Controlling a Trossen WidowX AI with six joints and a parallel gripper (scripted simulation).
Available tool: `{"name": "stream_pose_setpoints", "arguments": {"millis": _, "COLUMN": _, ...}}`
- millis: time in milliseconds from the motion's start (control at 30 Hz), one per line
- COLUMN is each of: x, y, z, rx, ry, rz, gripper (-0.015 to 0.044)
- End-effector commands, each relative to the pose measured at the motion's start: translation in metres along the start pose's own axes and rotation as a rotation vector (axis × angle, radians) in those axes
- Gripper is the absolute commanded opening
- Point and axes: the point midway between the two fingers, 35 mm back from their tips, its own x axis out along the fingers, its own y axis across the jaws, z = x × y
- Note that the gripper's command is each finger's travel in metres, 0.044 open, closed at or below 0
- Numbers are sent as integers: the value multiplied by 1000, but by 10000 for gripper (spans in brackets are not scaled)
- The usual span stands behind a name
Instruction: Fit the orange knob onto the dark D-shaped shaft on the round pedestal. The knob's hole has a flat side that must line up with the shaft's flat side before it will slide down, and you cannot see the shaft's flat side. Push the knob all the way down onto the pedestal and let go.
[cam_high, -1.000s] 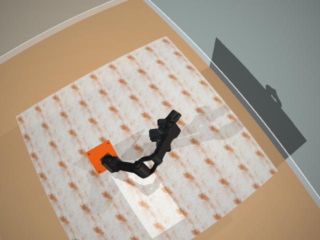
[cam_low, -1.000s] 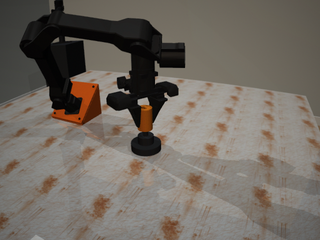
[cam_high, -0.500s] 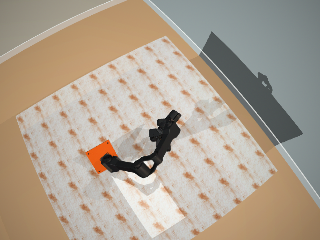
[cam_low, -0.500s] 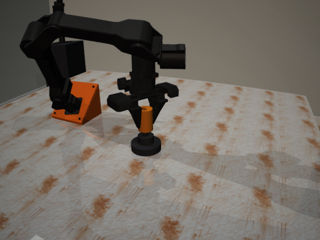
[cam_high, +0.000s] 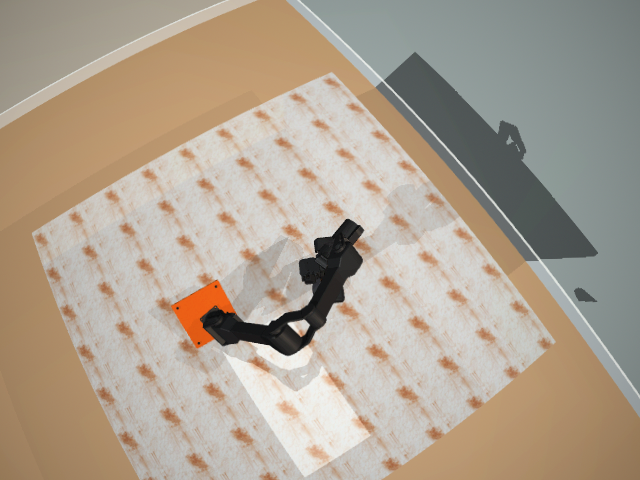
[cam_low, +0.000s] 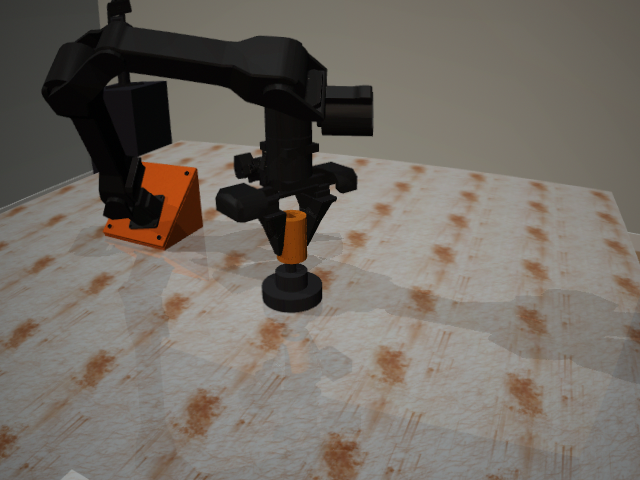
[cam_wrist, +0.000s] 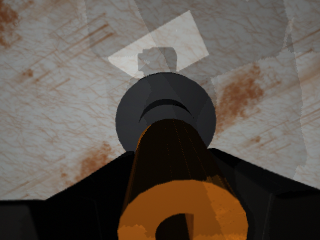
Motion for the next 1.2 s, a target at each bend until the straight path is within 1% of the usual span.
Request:
{"name": "stream_pose_setpoints", "arguments": {"millis": 0, "x": 0, "y": 0, "z": -1, "rx": -3, "ry": 5, "rz": -3, "gripper": 0}}
{"name": "stream_pose_setpoints", "arguments": {"millis": 1167, "x": 4, "y": 0, "z": 2, "rx": -17, "ry": 5, "rz": -3, "gripper": 0}}
